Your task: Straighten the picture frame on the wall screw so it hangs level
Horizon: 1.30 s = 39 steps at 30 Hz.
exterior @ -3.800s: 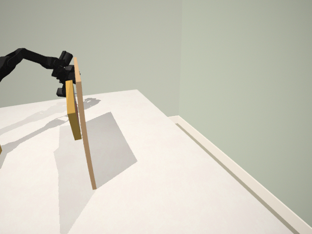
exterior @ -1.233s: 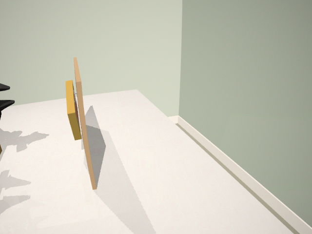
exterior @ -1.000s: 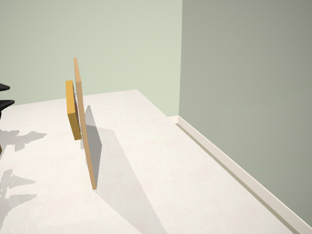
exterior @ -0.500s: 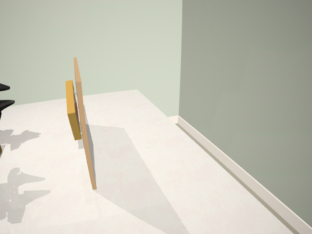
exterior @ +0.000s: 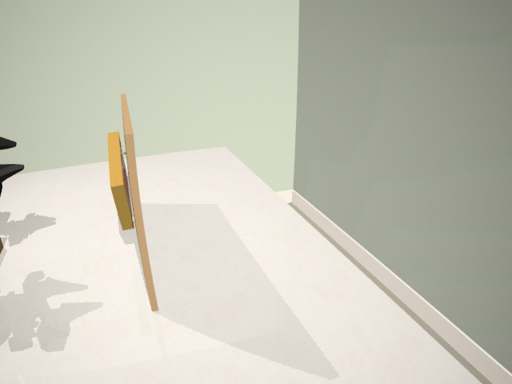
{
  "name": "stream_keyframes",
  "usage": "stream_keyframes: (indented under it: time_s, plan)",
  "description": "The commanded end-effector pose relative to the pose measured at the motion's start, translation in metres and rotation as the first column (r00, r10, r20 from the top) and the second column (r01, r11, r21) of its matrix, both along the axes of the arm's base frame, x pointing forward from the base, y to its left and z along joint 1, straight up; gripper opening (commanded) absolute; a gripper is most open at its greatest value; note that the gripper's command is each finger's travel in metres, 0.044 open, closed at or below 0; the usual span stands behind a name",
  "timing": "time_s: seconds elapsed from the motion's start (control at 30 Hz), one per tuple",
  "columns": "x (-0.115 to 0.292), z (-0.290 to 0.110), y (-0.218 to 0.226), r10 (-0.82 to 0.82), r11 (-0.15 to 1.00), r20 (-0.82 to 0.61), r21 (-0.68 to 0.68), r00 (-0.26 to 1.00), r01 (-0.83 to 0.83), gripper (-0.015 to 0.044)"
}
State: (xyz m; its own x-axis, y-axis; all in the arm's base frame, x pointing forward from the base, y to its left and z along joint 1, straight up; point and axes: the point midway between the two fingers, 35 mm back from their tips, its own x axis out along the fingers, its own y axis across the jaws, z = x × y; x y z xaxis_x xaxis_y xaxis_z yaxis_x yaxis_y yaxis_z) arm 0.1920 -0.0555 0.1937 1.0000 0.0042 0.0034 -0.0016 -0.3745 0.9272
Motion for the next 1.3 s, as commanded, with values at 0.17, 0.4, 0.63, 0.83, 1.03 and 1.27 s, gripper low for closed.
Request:
stream_keyframes:
  time_s: [0.17, 0.4, 0.63, 0.83, 1.03, 1.27]
  plan:
    - [-0.0001, 0.0002, 0.0008, 0.005, 1.0, 0.001, 0.002, 1.0, -0.005, 0.026]
    - [-0.0001, 0.0002, 0.0008, 0.005, 1.0, 0.001, 0.002, 1.0, -0.005, 0.026]
    - [-0.0001, 0.0002, 0.0008, 0.005, 1.0, 0.001, 0.002, 1.0, -0.005, 0.026]
    - [-0.0001, 0.0002, 0.0008, 0.005, 1.0, 0.001, 0.002, 1.0, -0.005, 0.026]
    - [-0.0001, 0.0002, 0.0008, 0.005, 1.0, 0.001, 0.002, 1.0, -0.005, 0.026]
    - [0.0069, -0.0028, -0.0031, 0.001, 1.0, -0.007, 0.009, 1.0, -0.001, 0.026]
